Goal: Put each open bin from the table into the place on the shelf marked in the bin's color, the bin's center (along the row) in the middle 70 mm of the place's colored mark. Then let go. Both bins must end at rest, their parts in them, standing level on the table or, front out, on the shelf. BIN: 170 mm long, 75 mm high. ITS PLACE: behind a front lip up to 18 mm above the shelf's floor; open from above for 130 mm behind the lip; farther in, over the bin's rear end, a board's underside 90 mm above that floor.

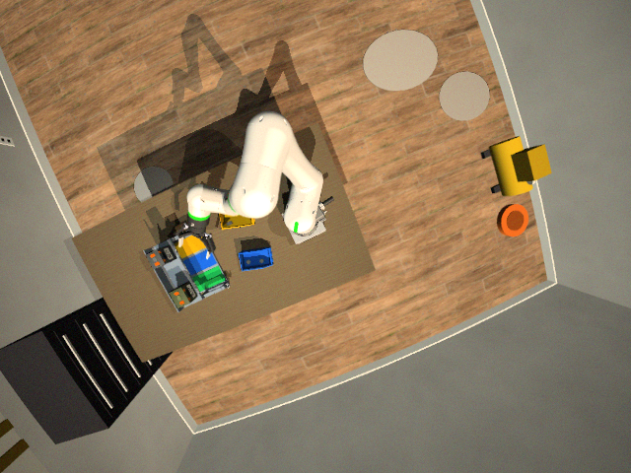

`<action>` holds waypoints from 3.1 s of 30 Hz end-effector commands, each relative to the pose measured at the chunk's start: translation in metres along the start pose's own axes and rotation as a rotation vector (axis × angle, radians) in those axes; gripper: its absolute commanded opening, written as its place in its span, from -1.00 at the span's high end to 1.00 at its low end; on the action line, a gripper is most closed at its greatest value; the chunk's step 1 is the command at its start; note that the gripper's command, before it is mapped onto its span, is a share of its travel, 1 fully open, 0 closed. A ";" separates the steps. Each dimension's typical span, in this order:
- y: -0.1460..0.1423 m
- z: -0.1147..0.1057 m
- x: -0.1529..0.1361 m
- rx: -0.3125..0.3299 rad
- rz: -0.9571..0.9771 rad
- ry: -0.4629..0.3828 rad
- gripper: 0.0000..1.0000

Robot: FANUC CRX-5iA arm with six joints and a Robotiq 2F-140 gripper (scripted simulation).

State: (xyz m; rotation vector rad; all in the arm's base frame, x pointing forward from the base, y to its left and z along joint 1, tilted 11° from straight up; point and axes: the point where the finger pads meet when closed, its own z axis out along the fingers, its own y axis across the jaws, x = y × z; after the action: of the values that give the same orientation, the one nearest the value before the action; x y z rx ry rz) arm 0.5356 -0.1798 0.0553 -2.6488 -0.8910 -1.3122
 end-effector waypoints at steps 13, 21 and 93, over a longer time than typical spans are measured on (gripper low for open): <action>0.000 0.000 0.000 0.000 0.000 0.000 -1.00; 0.000 0.000 0.000 0.000 0.000 0.000 -1.00; 0.025 -0.056 0.088 -0.045 -0.010 -0.007 -1.00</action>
State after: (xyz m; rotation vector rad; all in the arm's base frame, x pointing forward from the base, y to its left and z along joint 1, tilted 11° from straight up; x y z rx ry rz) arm 0.5470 -0.1710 0.1593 -2.6768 -0.8886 -1.3328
